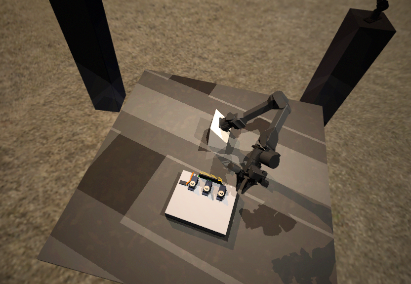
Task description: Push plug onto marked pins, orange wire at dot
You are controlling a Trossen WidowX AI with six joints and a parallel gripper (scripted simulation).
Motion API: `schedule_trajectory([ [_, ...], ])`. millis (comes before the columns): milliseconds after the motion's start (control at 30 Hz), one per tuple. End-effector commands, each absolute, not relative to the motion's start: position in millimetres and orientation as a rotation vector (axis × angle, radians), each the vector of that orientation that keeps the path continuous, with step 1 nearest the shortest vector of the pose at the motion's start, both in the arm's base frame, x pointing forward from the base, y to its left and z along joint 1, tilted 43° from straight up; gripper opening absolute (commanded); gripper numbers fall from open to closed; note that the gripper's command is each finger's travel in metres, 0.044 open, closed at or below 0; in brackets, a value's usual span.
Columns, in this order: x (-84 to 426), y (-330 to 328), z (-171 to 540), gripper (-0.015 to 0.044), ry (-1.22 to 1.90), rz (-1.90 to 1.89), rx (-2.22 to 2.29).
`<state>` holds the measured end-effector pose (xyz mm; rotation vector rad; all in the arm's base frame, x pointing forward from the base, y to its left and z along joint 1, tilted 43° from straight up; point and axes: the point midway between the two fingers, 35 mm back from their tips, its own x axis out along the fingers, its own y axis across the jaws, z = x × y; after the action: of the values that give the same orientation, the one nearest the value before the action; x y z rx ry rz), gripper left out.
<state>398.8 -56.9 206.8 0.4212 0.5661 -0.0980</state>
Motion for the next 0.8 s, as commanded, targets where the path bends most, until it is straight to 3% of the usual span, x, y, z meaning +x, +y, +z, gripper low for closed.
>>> schedule_trajectory([
  [0, 405, -67, 189, 0.0115, 0.647, -0.127, 0.505],
  [767, 409, -121, 77, 0.0115, 1.074, -0.353, 1.023],
])
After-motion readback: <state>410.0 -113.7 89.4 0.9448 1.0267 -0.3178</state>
